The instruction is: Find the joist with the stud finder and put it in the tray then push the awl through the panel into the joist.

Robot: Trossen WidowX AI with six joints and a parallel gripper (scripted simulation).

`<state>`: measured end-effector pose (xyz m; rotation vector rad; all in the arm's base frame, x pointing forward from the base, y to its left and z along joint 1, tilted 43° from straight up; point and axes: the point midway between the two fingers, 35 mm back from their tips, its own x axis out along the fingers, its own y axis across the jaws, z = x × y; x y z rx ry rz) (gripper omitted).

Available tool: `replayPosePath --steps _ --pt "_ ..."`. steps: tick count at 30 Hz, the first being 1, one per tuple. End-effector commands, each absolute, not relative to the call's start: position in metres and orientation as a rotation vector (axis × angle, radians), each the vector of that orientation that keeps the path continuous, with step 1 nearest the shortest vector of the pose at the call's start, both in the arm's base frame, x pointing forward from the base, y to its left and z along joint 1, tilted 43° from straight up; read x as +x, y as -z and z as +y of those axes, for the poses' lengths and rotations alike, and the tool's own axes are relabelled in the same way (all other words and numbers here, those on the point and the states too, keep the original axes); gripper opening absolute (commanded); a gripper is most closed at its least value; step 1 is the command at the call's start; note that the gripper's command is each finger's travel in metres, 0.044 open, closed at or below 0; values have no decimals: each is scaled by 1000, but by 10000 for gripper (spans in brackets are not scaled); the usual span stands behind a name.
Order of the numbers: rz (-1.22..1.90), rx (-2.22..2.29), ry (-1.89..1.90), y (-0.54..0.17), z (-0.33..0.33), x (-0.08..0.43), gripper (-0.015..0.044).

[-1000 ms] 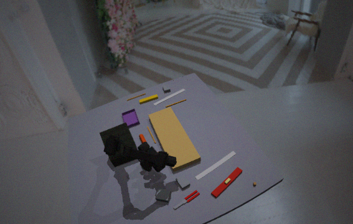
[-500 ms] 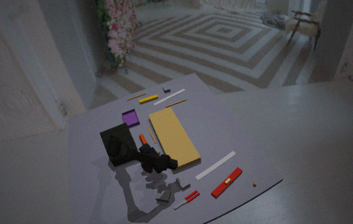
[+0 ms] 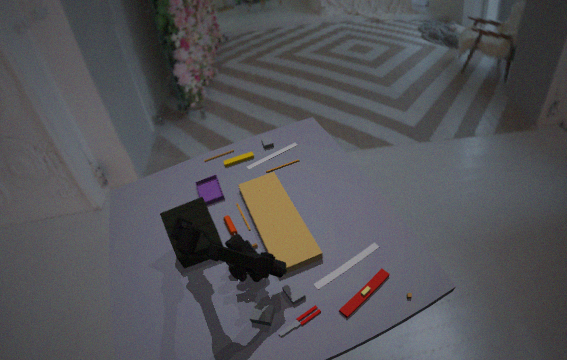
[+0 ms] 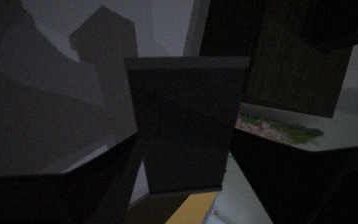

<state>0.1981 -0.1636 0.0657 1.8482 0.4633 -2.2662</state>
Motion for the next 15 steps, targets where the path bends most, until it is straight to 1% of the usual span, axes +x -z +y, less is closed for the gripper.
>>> replayPosePath --steps 1,15 --pt "464 1849 2266 -66 -163 198 79" --pt "464 1849 2266 -66 -163 198 440"
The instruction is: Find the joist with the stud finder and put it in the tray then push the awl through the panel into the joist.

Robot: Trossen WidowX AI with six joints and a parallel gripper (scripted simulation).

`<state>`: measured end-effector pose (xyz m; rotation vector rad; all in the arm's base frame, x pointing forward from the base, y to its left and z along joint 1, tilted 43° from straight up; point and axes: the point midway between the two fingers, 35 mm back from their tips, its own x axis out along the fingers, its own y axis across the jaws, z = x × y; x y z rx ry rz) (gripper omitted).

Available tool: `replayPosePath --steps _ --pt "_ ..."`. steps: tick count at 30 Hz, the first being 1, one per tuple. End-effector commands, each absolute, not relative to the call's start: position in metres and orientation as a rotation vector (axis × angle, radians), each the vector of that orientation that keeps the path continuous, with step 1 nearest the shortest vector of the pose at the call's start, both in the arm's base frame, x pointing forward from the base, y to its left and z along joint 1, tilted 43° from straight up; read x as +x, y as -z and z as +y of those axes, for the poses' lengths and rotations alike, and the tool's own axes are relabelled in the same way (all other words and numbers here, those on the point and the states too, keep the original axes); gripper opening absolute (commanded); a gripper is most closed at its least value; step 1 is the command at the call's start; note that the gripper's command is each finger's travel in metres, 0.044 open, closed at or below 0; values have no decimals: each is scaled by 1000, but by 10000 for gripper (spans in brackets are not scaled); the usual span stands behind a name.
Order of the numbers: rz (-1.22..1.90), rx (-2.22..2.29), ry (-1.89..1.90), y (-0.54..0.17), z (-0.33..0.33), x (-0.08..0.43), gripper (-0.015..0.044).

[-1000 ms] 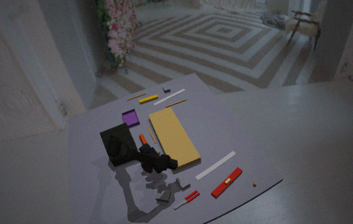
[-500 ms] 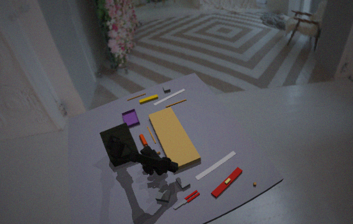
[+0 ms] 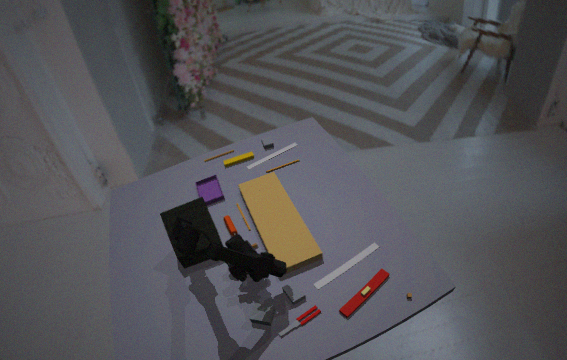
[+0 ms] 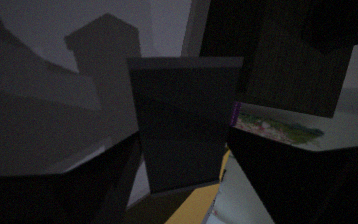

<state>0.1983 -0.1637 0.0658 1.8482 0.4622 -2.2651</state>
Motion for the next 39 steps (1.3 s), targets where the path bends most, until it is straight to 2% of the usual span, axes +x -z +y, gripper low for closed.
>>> replayPosePath --steps 1,24,33,34,35,39 --pt "464 1849 2266 -67 -163 198 440" --pt "458 1851 2260 -96 -165 205 440" --pt "371 1934 2112 -192 -127 213 440" --pt "370 1936 2108 -194 -126 213 440" --pt "397 1905 2148 -166 -139 216 440" --pt "397 1905 2148 -166 -139 216 440"
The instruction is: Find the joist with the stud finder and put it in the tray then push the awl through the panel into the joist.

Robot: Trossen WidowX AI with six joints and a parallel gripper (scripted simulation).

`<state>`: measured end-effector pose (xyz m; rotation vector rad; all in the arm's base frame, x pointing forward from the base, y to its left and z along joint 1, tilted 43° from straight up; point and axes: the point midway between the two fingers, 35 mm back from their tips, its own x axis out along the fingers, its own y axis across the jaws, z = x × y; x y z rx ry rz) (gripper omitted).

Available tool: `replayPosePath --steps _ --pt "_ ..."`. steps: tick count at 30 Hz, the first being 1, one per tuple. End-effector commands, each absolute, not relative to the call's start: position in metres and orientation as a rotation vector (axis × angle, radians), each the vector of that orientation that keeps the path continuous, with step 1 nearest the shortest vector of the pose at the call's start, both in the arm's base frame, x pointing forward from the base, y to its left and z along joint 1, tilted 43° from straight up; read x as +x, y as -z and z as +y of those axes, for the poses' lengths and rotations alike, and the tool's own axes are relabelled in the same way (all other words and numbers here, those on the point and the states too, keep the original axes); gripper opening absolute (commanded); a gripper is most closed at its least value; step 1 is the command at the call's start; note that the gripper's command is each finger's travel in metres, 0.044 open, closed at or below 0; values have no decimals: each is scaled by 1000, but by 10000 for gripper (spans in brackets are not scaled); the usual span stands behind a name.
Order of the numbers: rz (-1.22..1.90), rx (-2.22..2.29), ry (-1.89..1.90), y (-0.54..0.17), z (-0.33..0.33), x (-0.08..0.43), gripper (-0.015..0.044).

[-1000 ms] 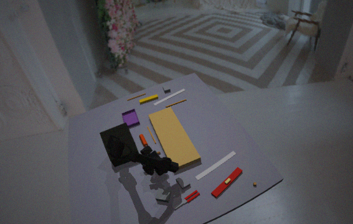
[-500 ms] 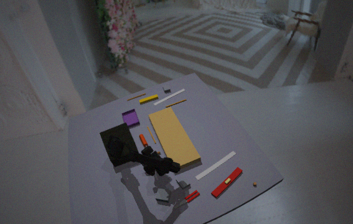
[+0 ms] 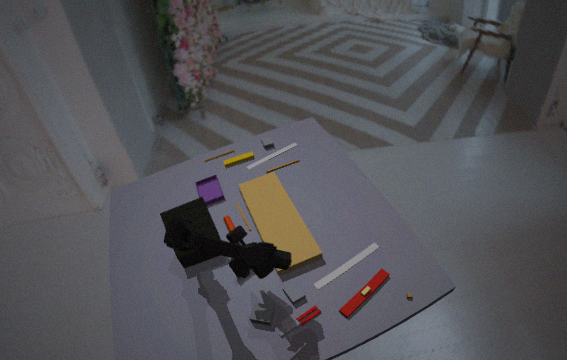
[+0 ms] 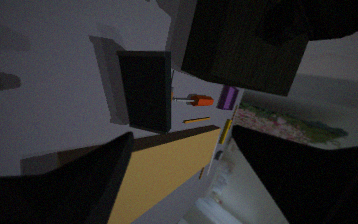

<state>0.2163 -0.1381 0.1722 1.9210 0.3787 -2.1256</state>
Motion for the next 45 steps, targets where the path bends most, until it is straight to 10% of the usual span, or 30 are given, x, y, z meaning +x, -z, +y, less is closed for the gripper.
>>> replayPosePath --steps 1,17,36,45 --pt "397 1905 2148 -166 -139 216 440" --pt "404 1891 2139 -165 -139 215 440" --pt "772 339 1272 -73 -112 185 440" --pt "772 285 1249 -71 -111 183 440"
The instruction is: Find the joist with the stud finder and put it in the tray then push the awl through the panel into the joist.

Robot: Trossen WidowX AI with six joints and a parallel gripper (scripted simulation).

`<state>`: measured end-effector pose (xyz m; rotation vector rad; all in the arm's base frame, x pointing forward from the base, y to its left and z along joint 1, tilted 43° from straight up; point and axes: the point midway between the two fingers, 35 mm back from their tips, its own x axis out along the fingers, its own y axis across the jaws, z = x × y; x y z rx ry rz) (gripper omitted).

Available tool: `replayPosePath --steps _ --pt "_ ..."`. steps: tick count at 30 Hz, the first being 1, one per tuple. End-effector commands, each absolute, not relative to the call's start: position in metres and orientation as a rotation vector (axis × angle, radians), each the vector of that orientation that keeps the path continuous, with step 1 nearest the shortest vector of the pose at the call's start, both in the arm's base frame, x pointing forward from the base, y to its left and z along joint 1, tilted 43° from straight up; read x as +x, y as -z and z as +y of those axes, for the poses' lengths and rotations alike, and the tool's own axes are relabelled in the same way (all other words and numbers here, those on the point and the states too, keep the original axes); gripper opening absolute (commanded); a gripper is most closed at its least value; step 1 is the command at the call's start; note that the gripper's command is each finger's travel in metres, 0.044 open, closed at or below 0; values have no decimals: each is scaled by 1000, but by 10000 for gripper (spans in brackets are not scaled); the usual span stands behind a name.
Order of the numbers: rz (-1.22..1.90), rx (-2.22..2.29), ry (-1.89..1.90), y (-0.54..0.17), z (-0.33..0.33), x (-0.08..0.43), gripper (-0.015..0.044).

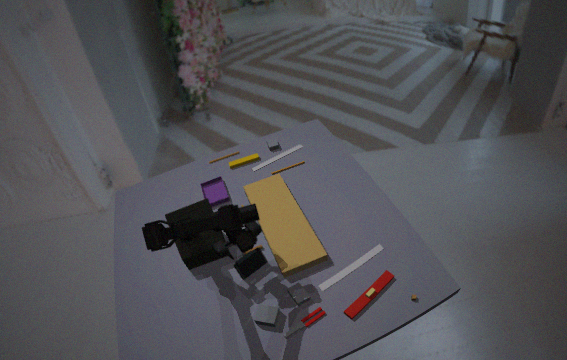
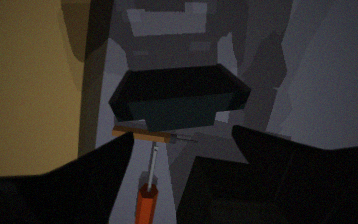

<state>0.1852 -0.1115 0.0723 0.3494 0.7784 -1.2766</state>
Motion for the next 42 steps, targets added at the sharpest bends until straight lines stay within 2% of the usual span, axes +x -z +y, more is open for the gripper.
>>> replayPosePath --steps 1,42 --pt "772 285 1249 -71 -111 183 440" --pt "771 283 1250 -35 -146 186 440"
